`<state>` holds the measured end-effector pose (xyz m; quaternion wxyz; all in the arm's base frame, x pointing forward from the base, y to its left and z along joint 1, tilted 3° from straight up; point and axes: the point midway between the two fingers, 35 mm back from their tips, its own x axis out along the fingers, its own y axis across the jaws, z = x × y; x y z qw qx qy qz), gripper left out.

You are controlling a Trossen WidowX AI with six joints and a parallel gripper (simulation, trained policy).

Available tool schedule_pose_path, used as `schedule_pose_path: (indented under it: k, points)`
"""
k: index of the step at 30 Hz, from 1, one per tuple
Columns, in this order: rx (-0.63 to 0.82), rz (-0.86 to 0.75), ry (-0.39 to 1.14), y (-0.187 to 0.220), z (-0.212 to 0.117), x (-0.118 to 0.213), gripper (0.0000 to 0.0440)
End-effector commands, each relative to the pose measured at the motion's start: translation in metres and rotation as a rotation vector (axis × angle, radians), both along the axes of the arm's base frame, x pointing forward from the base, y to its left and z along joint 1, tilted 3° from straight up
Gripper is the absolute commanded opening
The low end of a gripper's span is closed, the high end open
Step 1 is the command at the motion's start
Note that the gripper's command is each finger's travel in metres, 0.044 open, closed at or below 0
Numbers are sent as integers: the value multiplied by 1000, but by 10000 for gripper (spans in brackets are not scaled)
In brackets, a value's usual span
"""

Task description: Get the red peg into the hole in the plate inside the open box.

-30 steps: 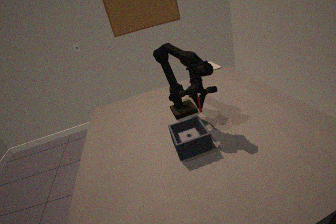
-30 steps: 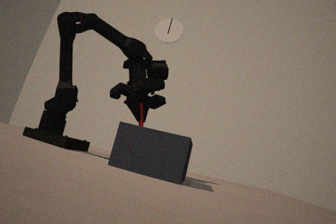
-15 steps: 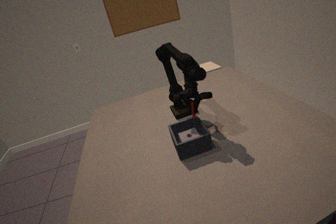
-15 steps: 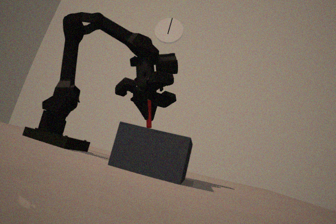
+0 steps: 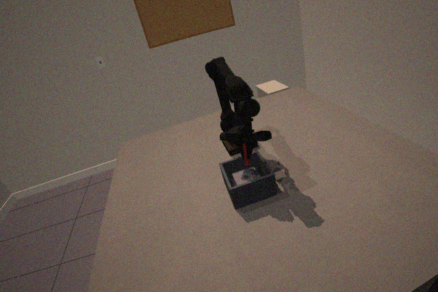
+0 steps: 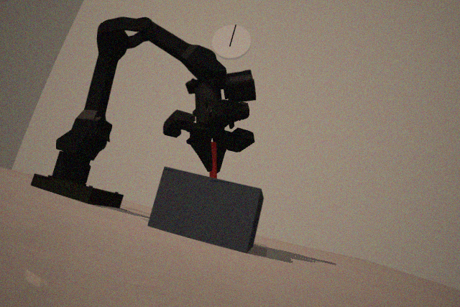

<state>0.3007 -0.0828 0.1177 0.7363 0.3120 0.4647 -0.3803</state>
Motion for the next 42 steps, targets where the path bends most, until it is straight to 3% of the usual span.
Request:
schedule_pose_path:
  k: [1, 13, 19, 28, 38, 42]
  points:
    - [15, -8, 6, -8, -6, 6, 8]
    - [49, -14, 66, -20, -37, 15, 10]
    - [48, 11, 105, -24, -49, 17, 134]
    - [23, 48, 131, -36, -47, 34, 191]
    - [-17, 75, 127, -56, -40, 57, 426]
    - [-39, 74, 100, -65, -33, 67, 440]
